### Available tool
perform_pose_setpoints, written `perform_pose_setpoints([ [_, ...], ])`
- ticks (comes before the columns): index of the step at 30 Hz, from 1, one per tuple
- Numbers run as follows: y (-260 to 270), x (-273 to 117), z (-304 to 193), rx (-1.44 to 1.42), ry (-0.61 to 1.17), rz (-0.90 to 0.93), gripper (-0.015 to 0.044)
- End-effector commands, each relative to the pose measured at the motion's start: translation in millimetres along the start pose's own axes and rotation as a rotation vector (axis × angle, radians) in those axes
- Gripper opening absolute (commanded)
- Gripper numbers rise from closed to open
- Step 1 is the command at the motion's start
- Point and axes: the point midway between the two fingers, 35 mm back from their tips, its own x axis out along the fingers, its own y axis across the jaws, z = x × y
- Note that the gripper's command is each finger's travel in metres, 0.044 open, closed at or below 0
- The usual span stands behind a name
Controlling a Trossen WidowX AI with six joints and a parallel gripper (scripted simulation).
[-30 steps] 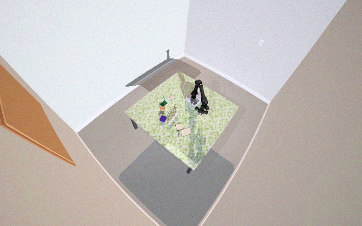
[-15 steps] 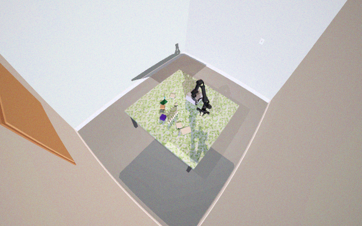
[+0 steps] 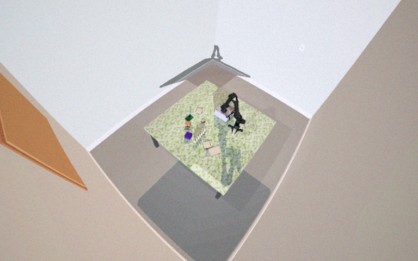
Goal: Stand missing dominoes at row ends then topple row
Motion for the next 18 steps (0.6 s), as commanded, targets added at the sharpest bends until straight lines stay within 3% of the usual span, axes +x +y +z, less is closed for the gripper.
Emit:
perform_pose_setpoints([
  [1,-1,-4,-7,-0.015,-0.063,-0.016,0.0107],
  [18,-16,-36,-12,0.04,-0.329,-0.074,0.0107],
])
